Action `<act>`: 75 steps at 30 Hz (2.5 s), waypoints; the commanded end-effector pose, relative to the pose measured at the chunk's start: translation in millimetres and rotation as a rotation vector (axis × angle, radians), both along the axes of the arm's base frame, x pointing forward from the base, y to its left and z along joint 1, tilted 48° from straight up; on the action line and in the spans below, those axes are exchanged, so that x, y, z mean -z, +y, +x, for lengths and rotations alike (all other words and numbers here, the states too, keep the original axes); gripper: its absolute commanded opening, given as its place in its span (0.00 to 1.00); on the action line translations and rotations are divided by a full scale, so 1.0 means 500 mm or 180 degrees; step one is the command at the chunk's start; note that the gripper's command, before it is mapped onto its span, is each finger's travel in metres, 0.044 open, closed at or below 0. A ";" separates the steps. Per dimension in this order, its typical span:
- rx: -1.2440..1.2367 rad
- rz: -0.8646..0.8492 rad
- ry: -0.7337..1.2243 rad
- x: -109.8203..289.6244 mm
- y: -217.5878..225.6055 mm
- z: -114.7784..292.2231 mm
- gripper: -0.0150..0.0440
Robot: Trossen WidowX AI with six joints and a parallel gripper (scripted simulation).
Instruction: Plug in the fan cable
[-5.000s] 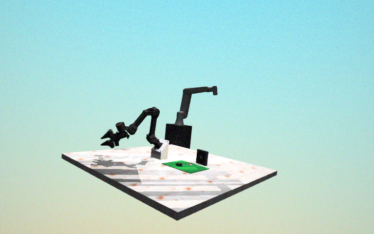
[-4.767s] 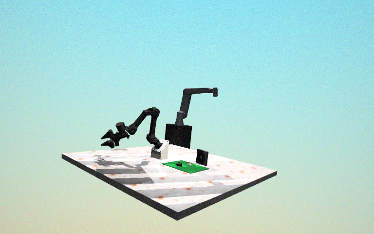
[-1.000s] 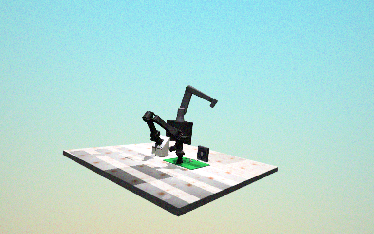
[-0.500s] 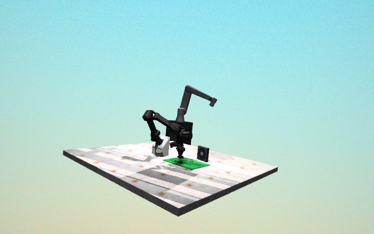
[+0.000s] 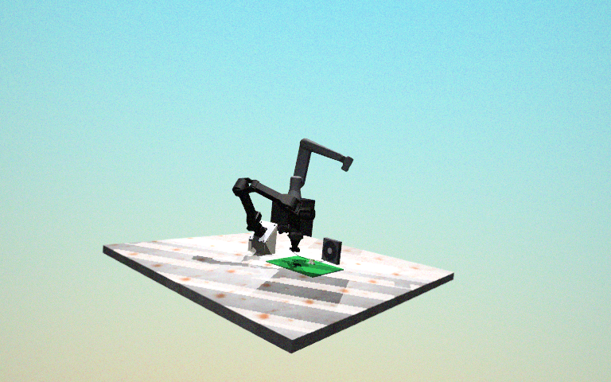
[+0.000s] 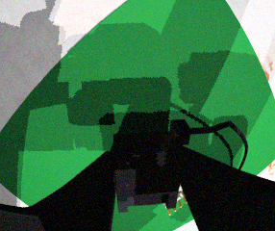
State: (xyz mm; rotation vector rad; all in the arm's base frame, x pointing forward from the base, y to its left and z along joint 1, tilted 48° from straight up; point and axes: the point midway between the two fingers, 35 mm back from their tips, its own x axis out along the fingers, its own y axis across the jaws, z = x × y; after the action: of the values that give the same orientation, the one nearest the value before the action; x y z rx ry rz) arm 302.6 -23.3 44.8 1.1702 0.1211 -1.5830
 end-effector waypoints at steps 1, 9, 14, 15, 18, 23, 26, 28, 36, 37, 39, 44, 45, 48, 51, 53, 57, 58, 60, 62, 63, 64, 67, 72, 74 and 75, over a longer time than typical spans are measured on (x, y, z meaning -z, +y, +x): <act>-0.0211 -0.0019 0.0170 -0.006 0.006 0.004 0.25; -0.0824 -0.0126 0.0790 -0.005 0.007 0.005 0.25; -0.1206 -0.0189 0.1179 -0.004 0.008 0.006 0.25; -0.1282 -0.0202 0.1257 -0.004 0.008 0.006 0.25; -0.1511 -0.0239 0.1492 -0.003 0.009 0.006 0.25; -0.1891 -0.0298 0.1883 -0.003 0.010 0.007 0.25; -0.2119 -0.0332 0.2119 -0.002 0.010 0.007 0.25; -0.2270 -0.0354 0.2276 -0.002 0.010 0.007 0.25; -0.2876 -0.0437 0.2908 -0.001 0.012 0.009 0.25; -0.2952 -0.0447 0.2987 0.000 0.012 0.009 0.25; -0.3103 -0.0466 0.3145 0.000 0.012 0.009 0.25; -0.3481 -0.0512 0.3541 0.001 0.013 0.010 0.25; -0.3556 -0.0521 0.3621 0.001 0.013 0.010 0.25; -0.3783 -0.0546 0.3859 0.001 0.014 0.010 0.25; -0.4009 -0.0569 0.4097 0.002 0.014 0.011 0.25; -0.4160 -0.0584 0.4256 0.002 0.014 0.011 0.25; -0.4462 -0.0612 0.4575 0.003 0.015 0.011 0.25; -0.4537 -0.0618 0.4654 0.003 0.015 0.012 0.25; -0.4688 -0.0630 0.4814 0.003 0.015 0.012 0.25; -0.4839 -0.0642 0.4973 0.003 0.016 0.012 0.25; -0.4915 -0.0647 0.5053 0.004 0.016 0.012 0.25; -0.4990 -0.0653 0.5132 0.004 0.016 0.012 0.25; -0.5217 -0.0667 0.5371 0.004 0.017 0.013 0.25; -0.5595 -0.0686 0.5770 0.005 0.017 0.013 0.25; -0.5747 -0.0692 0.5929 0.005 0.018 0.014 0.25; -0.5823 -0.0695 0.6009 0.006 0.018 0.014 0.25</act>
State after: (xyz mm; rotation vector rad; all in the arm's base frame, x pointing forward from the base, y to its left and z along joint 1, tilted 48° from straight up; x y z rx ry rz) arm 307.7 -15.7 42.0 -0.8864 1.5364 -0.4083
